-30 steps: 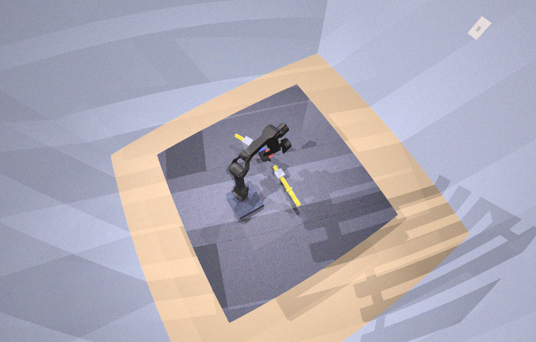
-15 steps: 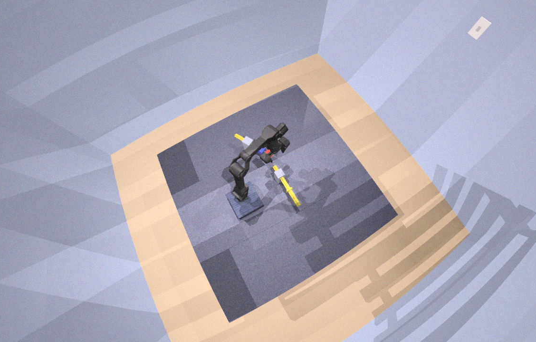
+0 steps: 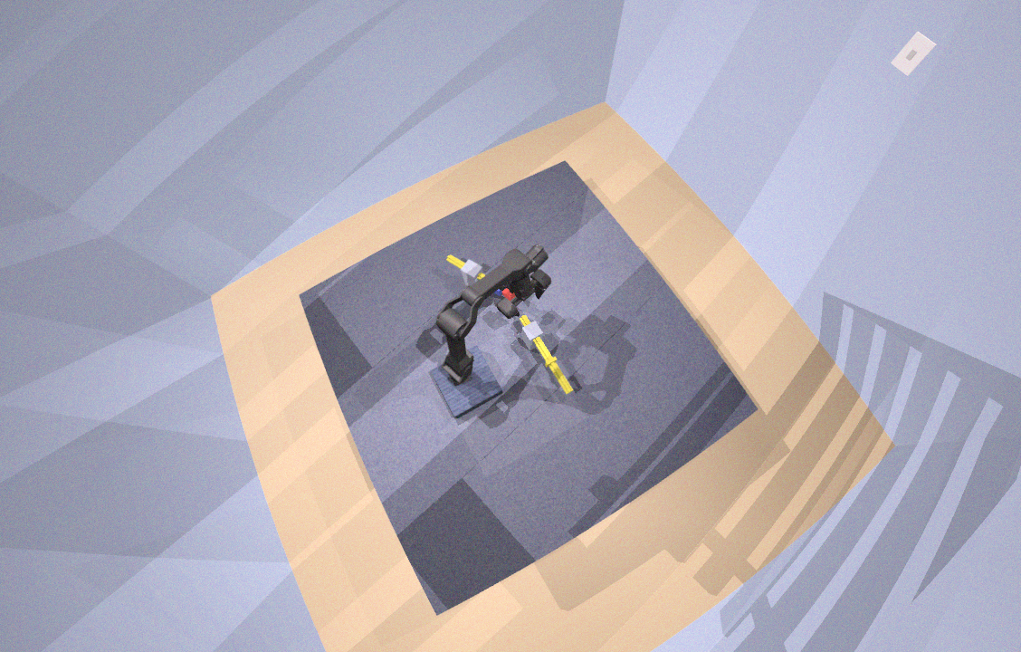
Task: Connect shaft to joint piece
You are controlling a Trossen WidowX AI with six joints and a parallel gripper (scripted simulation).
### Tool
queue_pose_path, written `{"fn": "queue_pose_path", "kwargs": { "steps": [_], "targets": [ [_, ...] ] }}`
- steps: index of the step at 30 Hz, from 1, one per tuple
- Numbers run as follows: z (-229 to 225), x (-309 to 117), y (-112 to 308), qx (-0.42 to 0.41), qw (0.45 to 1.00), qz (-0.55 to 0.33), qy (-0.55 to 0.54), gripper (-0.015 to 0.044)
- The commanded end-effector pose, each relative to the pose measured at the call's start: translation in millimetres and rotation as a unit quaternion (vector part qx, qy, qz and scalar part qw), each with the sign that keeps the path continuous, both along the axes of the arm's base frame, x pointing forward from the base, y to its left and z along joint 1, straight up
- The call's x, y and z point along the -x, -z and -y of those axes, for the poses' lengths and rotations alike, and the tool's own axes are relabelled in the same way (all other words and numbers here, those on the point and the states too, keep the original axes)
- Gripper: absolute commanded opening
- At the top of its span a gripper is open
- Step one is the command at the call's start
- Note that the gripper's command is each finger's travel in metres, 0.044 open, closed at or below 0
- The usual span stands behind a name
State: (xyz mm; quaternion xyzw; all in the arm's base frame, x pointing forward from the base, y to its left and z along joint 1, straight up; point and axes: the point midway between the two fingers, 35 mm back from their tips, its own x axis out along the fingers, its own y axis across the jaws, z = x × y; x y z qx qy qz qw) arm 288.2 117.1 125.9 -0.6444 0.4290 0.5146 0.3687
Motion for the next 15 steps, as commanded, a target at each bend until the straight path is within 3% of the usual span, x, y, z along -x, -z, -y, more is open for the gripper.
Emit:
{"fn": "queue_pose_path", "kwargs": {
  "steps": [1, 15],
  "targets": [
    [2, 2, 14, 0.005, 1.000, -0.002, -0.002, 0.0440],
    [-44, 19, 17, 0.002, 1.000, -0.003, -0.002, 0.0440]
  ]
}}
